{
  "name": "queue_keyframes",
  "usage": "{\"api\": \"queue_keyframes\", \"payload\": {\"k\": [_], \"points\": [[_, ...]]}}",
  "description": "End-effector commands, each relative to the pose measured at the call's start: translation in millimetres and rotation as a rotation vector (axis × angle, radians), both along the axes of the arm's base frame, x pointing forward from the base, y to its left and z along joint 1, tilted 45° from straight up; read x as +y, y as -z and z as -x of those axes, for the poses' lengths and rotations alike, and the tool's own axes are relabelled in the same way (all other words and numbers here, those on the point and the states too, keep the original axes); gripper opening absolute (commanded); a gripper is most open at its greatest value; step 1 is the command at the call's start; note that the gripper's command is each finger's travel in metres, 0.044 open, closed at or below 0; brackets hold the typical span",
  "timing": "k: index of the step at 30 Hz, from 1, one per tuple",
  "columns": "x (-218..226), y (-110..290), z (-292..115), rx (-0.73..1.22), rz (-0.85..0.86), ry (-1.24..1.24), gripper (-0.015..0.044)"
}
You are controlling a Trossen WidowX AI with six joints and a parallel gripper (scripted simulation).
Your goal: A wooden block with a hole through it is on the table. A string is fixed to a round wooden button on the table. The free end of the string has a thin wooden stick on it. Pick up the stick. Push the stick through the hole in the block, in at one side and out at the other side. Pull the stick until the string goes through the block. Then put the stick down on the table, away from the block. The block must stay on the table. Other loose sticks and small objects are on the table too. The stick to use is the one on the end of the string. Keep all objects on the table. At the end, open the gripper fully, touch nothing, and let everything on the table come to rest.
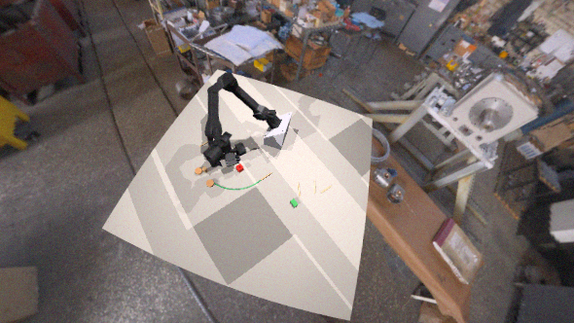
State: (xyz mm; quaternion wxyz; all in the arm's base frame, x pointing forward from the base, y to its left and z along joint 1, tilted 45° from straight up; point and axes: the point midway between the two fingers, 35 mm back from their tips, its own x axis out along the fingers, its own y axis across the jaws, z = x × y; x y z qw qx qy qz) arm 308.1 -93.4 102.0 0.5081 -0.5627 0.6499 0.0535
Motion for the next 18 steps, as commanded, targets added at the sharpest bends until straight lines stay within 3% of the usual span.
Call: {"api": "queue_keyframes", "payload": {"k": [1,18], "points": [[42.0,27.9,13.6,0.241,0.061,-0.220,0.0440],[47.4,30.9,15.6,0.271,0.070,-0.250,0.0440]]}}
